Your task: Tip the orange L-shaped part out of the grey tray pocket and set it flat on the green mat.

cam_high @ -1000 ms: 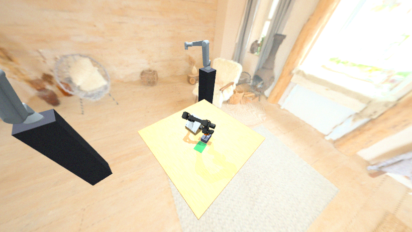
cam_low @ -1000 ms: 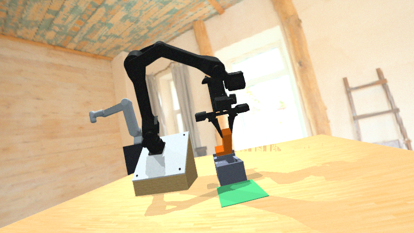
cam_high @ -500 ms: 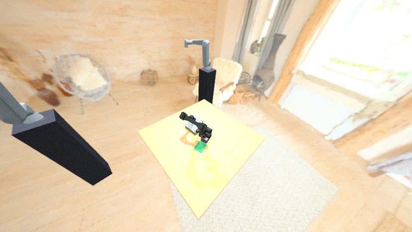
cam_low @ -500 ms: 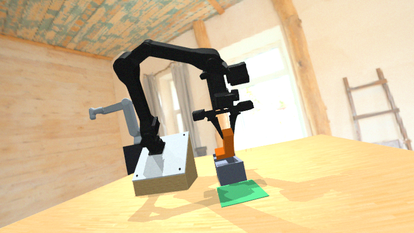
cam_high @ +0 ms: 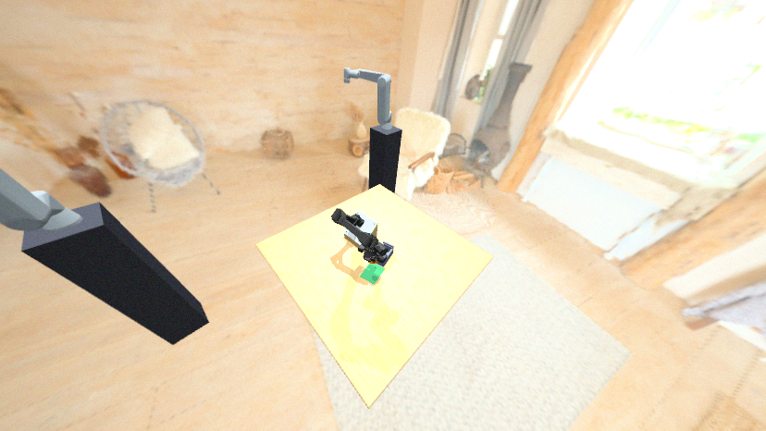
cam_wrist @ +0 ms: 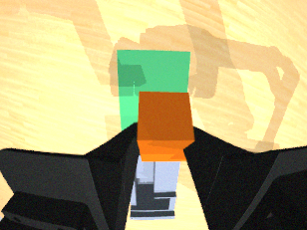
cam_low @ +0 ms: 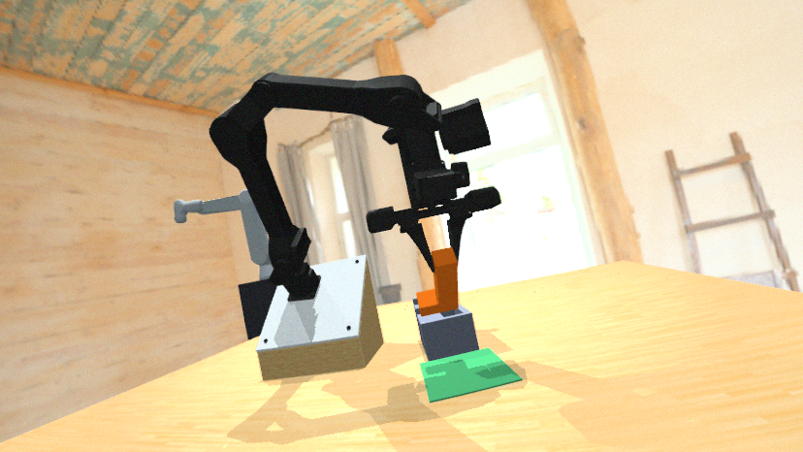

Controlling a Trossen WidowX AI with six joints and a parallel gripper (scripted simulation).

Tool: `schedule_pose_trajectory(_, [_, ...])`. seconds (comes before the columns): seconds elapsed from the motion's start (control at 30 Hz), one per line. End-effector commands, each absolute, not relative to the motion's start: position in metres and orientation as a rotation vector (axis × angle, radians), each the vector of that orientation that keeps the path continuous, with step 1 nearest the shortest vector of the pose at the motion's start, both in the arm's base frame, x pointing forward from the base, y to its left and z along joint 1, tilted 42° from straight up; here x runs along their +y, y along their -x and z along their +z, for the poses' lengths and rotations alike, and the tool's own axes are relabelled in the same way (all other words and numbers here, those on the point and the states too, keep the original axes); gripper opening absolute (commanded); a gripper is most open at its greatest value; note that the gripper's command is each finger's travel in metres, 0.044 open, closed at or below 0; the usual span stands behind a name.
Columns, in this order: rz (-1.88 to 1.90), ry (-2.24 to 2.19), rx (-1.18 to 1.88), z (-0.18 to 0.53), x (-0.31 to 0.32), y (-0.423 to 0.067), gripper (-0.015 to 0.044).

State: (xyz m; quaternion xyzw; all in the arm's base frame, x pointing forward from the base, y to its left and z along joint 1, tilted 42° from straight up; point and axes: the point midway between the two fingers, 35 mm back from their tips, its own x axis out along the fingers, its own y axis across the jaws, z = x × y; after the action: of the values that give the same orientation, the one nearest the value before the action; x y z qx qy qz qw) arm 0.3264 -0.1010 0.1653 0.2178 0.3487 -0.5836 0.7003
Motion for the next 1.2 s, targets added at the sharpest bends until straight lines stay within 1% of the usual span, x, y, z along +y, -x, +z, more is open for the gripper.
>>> schedule_pose_trajectory(0.0, [-1.297, -0.477, 0.779, 0.169, -0.104, -0.327, 0.0])
schedule_pose_trajectory(1.17, [-1.297, -0.475, 0.776, 0.131, -0.14, -0.331, 0.0])
